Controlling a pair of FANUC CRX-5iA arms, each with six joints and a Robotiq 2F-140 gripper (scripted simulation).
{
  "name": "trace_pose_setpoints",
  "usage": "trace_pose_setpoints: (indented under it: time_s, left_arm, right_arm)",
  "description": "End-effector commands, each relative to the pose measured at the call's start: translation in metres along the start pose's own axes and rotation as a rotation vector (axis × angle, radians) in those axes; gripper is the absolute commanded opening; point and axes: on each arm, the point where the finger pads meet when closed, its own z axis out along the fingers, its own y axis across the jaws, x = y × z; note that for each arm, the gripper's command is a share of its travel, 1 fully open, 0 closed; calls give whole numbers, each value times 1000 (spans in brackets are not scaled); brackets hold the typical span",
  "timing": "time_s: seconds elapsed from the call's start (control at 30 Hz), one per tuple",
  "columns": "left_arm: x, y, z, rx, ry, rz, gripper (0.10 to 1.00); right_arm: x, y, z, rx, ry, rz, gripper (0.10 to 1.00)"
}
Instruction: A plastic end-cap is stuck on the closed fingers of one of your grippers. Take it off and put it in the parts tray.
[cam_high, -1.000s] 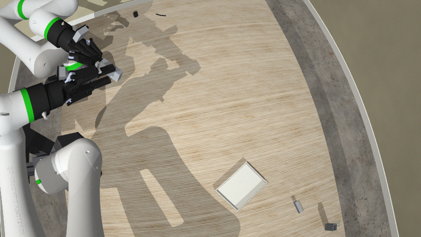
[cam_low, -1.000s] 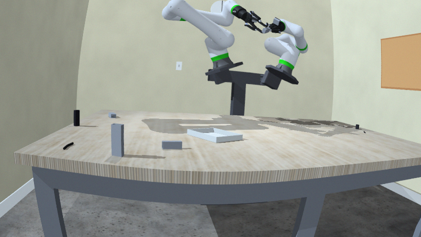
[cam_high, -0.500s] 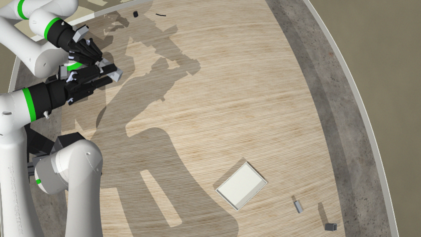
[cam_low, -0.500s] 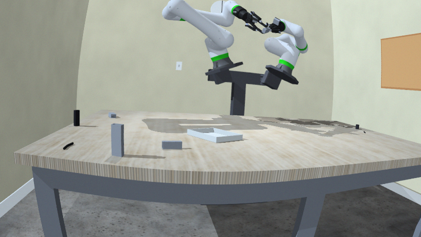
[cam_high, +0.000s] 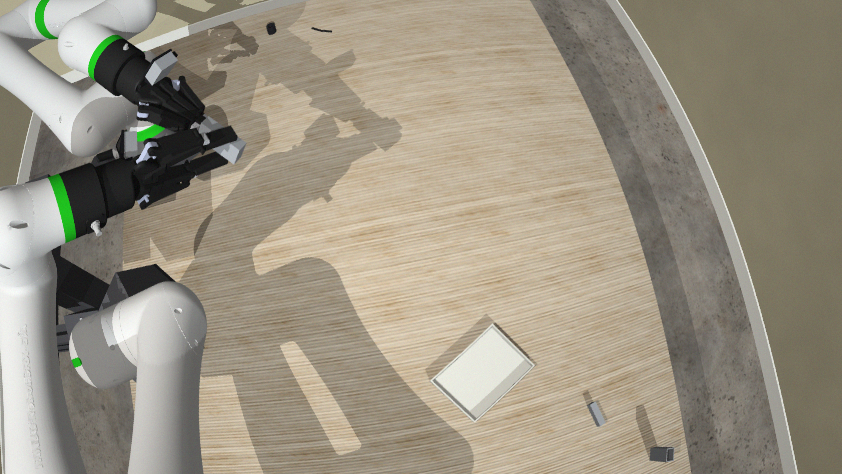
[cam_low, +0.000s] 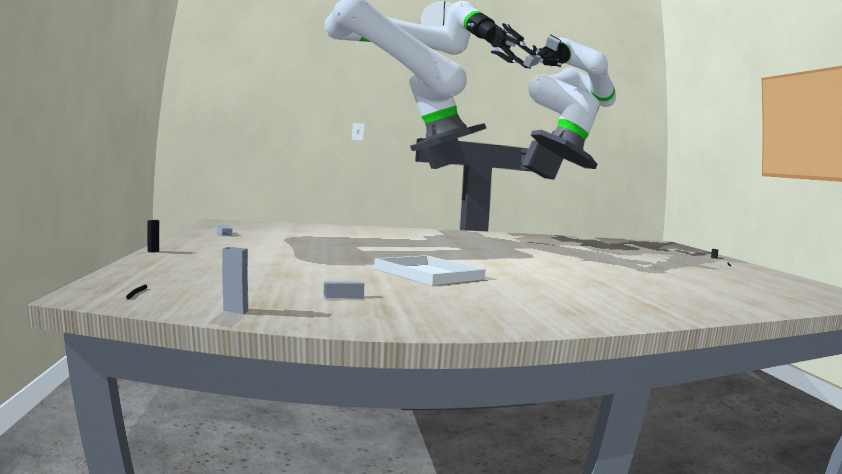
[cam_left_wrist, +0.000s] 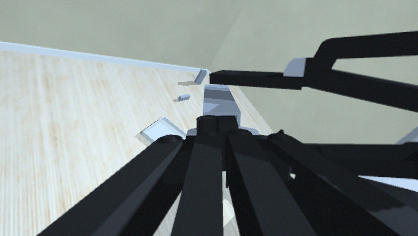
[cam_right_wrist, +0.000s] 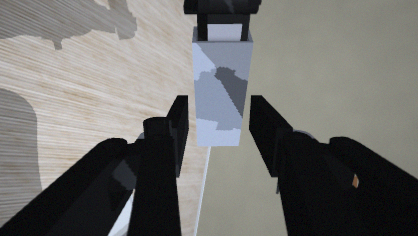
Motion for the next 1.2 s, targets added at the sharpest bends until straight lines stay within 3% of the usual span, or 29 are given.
trace_pose_setpoints:
  time_s: [0.0, 1.17]
  left_arm:
    - [1, 0, 0, -1, 1, -1, 99]
    - [1, 0, 0, -1, 1, -1, 99]
  right_arm:
    - [0, 1, 1, -1, 1, 0, 381]
    - [1, 1, 16, -2, 1, -1, 381]
